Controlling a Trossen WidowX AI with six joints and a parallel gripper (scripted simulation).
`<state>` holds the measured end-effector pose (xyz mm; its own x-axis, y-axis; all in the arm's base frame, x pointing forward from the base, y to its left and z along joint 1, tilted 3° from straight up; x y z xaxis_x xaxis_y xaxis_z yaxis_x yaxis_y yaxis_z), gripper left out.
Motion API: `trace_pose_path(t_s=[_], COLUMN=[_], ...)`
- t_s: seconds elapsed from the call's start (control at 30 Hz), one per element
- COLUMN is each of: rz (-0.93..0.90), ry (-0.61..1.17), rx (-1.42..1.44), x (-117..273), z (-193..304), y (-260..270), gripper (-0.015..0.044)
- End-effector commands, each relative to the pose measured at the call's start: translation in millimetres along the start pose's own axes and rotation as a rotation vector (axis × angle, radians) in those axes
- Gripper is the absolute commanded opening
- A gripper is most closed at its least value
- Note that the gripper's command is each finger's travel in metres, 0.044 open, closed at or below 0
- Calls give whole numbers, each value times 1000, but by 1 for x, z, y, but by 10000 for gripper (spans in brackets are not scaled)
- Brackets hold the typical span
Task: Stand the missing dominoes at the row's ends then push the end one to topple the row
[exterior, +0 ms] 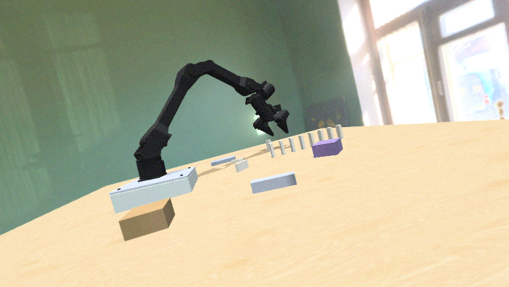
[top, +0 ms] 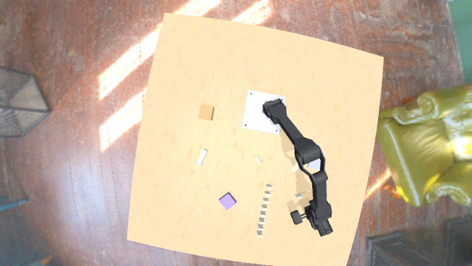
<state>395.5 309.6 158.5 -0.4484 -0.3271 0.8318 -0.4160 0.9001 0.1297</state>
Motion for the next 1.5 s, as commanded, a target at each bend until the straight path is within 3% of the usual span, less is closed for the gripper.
trace_pose_path(t_s=[0.0,0.13,0.7,1.07,1.47], rz=[92,125,126,126,126], ry=[357,467,469,469,469], rx=[-35,-37,-37,-37,-37], x=[54,69,68,17,3], z=[-9,-1,-1,25,33], y=[-4,-8,-8,-15,-16], gripper=[440,440,440,440,440])
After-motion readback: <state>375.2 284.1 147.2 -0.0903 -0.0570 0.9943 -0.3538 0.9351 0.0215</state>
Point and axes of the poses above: the point midway between the two fingers, 35 mm back from their tips, its own x axis back along the fingers, its own y axis across the jaws, z = x × y, the point moved 8 cm from there along x, back along the fingers, and after that the axes turned 15 degrees about -x, right-handed, at the moved point
